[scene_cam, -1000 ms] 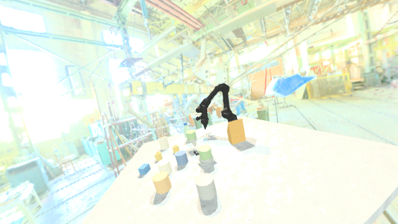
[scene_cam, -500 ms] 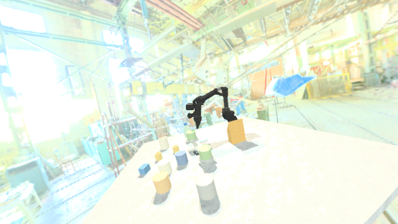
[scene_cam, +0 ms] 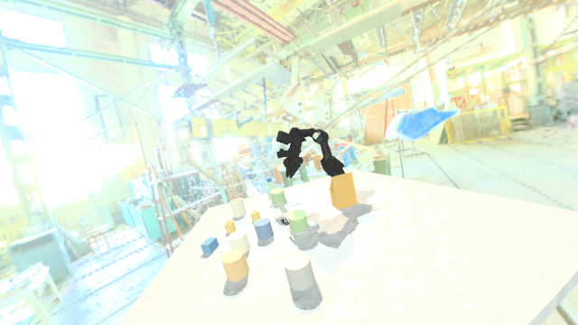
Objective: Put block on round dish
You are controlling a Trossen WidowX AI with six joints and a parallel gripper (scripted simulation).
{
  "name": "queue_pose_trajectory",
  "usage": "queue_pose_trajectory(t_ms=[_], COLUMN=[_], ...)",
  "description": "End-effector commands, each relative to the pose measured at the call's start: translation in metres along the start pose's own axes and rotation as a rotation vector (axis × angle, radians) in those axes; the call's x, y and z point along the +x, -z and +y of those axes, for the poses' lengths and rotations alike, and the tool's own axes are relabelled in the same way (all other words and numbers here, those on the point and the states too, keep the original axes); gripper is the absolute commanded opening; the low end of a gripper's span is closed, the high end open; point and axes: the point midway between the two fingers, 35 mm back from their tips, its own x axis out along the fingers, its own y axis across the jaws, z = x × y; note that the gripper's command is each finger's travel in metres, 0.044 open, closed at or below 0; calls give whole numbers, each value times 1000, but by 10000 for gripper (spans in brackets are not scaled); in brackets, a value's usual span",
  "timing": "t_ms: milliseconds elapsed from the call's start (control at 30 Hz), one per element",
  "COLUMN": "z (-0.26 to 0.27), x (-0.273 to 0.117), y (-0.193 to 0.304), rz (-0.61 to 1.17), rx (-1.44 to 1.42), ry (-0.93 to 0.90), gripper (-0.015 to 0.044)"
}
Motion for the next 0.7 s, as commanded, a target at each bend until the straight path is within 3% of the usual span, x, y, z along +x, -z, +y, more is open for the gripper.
queue_pose_trajectory(t_ms=[0,300,667], z=[22,70,87], x=[-10,-45,-40], y=[8,27,14], rz=[-53,-290,-197], rx=[-48,-149,64], ry=[19,37,30], gripper=[440,440,440])
